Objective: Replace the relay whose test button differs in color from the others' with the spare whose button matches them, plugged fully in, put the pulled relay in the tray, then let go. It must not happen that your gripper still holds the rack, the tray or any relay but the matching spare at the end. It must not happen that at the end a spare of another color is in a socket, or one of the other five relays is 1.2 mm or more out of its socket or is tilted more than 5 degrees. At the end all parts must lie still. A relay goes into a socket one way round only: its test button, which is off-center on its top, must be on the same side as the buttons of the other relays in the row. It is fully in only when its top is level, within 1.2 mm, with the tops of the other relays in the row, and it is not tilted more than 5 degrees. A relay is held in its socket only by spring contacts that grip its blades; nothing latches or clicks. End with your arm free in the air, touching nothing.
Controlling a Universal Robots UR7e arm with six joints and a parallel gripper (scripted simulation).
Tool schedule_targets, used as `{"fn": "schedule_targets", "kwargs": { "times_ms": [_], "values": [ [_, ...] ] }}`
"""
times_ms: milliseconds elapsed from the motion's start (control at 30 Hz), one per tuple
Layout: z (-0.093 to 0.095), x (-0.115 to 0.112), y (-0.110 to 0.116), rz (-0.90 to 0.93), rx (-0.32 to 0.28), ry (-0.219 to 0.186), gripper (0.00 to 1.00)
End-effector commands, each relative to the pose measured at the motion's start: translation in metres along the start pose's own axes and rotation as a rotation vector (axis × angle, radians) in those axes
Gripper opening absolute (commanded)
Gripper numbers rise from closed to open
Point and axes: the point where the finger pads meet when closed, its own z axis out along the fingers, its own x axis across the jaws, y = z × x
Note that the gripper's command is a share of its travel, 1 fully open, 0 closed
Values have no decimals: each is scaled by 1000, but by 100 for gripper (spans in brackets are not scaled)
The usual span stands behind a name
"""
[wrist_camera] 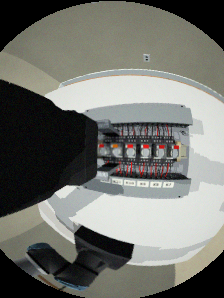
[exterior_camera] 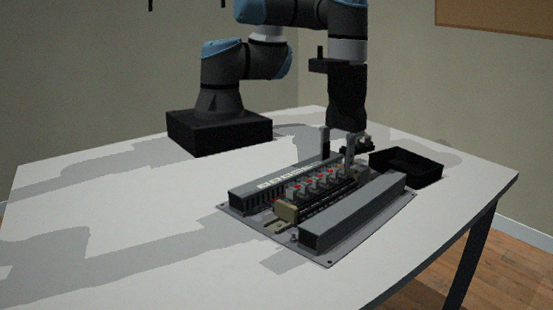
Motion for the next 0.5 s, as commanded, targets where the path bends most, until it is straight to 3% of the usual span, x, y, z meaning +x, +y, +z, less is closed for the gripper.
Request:
{"fn": "schedule_targets", "kwargs": {
  "times_ms": [0,467],
  "values": [
    [-1,0,0,0,1,-1,100],
    [7,0,0,0,1,-1,100]
  ]
}}
